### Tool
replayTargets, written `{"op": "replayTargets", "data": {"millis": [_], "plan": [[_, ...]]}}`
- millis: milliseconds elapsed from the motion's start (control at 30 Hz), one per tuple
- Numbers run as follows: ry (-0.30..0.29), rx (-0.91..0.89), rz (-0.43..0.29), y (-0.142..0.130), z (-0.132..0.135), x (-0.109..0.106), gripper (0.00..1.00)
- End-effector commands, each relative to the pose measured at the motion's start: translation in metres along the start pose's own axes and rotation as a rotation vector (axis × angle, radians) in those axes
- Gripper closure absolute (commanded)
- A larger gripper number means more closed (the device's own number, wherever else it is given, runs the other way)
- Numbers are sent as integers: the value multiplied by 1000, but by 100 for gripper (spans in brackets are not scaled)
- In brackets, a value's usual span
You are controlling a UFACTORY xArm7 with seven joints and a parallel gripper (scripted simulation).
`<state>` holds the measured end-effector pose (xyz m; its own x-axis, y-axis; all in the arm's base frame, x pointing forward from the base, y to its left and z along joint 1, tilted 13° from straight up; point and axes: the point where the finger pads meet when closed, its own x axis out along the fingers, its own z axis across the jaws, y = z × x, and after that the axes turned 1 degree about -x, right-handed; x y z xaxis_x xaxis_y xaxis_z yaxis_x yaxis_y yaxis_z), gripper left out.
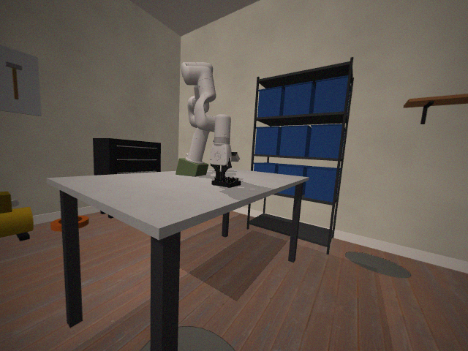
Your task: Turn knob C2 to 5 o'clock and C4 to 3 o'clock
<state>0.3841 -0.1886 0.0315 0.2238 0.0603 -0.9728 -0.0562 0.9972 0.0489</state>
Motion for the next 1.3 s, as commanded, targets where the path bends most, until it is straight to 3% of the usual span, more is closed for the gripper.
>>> {"op": "replayTargets", "data": {"millis": [0,567,967,1267], "plan": [[-1,0,-2,-1,1,-1,81],[-1,0,-2,-1,1,-5,81],[-1,0,-1,-1,1,-33,81],[-1,0,-1,-1,1,-37,81]]}}
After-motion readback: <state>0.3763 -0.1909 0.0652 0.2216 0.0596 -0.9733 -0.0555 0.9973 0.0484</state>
